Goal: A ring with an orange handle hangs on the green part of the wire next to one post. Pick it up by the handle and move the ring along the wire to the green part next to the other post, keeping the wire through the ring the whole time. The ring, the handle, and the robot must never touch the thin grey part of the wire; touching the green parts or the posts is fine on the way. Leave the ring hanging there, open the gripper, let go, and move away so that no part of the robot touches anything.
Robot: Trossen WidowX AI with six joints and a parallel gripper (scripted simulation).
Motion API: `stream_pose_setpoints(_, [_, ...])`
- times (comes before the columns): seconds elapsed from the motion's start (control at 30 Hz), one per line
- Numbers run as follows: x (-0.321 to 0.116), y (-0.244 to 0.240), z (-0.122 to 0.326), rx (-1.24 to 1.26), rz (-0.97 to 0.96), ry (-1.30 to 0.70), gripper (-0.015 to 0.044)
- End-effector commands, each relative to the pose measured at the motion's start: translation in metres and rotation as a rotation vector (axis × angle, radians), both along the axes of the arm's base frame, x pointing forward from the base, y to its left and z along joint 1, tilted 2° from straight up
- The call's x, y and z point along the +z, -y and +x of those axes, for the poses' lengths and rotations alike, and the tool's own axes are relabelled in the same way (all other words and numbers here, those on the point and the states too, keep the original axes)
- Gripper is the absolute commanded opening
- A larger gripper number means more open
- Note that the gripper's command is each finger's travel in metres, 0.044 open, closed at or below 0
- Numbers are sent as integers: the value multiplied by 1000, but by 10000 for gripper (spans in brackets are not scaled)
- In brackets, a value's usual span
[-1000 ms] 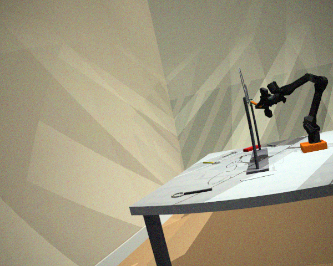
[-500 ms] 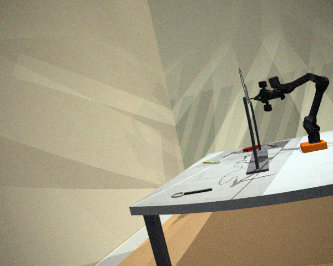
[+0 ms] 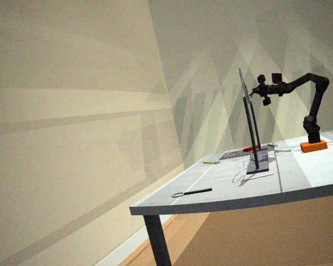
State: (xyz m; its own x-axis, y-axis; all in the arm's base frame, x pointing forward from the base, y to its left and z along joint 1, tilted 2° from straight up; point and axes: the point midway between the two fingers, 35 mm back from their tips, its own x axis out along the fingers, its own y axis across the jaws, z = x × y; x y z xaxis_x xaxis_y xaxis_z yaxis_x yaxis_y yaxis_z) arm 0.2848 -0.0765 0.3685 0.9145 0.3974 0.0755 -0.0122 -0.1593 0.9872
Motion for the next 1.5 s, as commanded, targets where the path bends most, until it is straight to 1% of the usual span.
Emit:
stream_pose_setpoints(0.0, [13,3,0,-1,71,8,-150])
stream_pose_setpoints(0.27, [25,7,-1,-1,114,11,-150])
stream_pose_setpoints(0.53, [27,9,-1,0,65,4,-150])
stream_pose_setpoints(0.9, [21,8,-1,2,-96,-14,-150])
stream_pose_setpoints(1.47, [1,10,-1,4,-442,-53,-150])
